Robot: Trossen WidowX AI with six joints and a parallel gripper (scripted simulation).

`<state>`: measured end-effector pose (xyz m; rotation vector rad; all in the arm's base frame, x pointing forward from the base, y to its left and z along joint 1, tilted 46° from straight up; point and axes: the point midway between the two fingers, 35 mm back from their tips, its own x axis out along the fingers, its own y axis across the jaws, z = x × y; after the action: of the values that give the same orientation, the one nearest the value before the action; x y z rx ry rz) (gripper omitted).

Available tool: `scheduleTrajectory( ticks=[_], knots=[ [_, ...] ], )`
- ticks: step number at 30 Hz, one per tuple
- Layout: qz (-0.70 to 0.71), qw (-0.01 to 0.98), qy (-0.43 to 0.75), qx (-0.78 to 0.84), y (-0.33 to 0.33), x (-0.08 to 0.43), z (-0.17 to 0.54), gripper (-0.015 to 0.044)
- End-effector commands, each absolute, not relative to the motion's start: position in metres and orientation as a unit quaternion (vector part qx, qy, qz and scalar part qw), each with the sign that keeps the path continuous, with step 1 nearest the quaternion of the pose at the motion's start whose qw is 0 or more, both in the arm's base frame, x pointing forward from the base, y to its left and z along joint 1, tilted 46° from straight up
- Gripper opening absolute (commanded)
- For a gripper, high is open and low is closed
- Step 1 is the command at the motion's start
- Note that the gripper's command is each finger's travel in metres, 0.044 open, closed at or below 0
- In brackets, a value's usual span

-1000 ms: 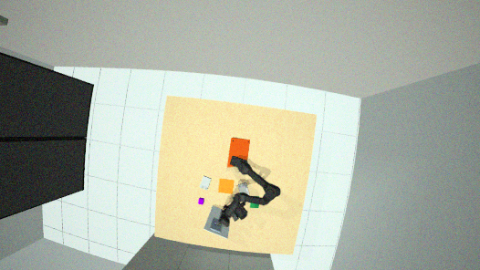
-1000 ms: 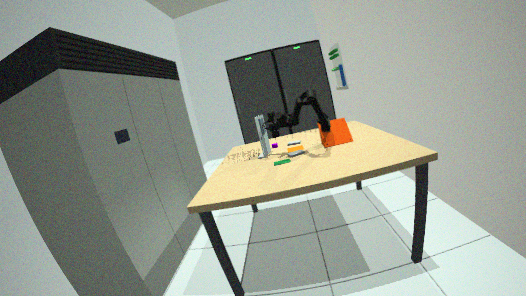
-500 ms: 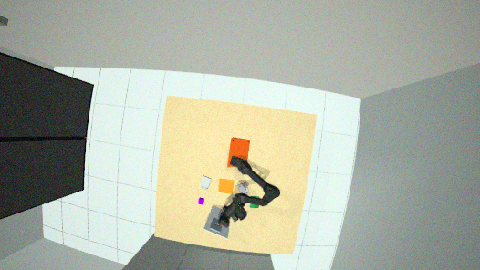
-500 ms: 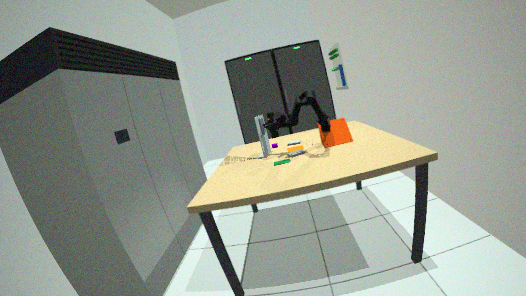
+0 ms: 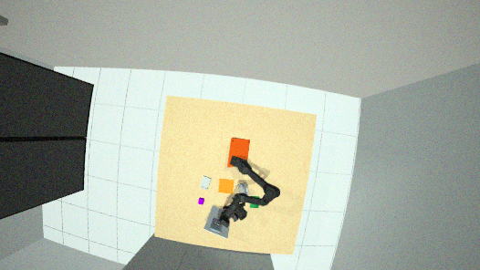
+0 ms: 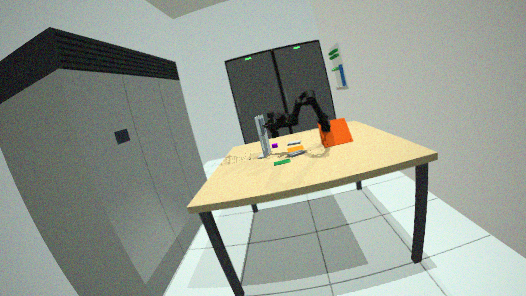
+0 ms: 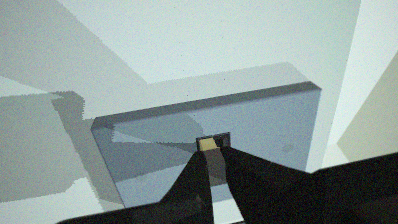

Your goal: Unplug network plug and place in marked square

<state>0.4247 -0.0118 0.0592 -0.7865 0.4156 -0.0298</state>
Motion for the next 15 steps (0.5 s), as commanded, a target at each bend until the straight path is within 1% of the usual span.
scheduleTrajectory(
  ticks=[1,15],
  knots=[
    [-0.013,0.902,0.2,-0.382,-0.0116,0.4219,0.0599,0.0],
    [-0.013,0.902,0.2,-0.382,-0.0122,0.4139,0.0606,0.0]
  ],
)
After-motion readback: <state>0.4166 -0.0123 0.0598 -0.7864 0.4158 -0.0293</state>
